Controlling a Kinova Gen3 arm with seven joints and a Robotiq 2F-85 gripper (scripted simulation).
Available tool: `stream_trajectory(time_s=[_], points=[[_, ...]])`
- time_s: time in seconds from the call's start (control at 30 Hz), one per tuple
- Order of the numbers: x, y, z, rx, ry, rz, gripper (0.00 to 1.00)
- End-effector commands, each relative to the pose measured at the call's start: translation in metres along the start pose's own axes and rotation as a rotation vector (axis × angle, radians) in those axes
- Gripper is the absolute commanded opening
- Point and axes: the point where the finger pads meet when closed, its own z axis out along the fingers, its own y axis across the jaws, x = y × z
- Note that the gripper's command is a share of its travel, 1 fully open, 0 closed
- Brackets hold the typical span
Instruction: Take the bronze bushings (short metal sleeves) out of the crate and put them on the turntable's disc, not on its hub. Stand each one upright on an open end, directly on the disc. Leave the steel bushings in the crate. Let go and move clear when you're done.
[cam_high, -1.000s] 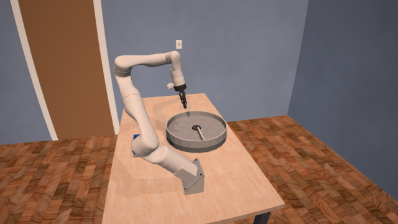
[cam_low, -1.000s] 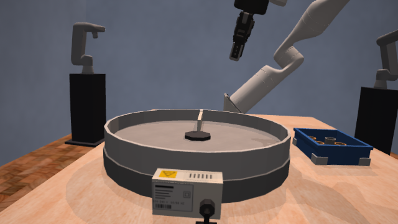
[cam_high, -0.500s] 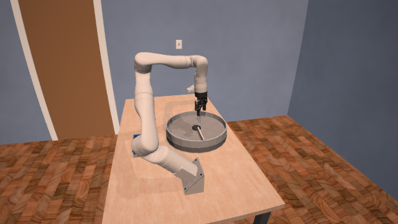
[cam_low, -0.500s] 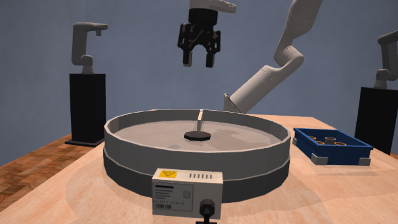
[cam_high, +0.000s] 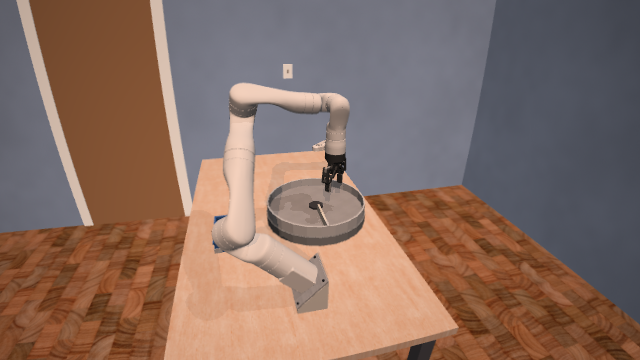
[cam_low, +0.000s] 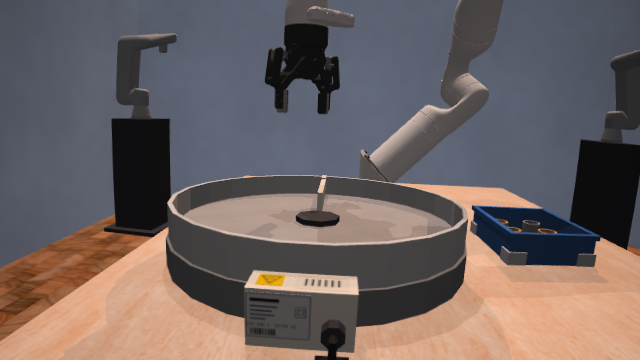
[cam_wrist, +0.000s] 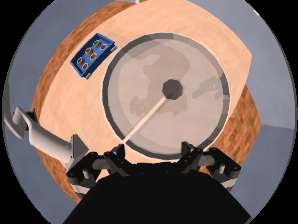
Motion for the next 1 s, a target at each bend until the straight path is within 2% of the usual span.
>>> stream_trajectory(time_s=[0.0, 0.3, 0.33, 0.97], points=[[-0.0007, 0.0002, -0.0007, -0.001, 0.0, 0.001, 1.0], [-0.0007, 0.0002, -0.0007, -0.001, 0.0, 0.001, 1.0], [-0.0007, 0.0002, -0.0007, -0.001, 0.0, 0.001, 0.12], [-0.0007, 0.0002, -0.0007, -0.001, 0.0, 0.001, 0.12]])
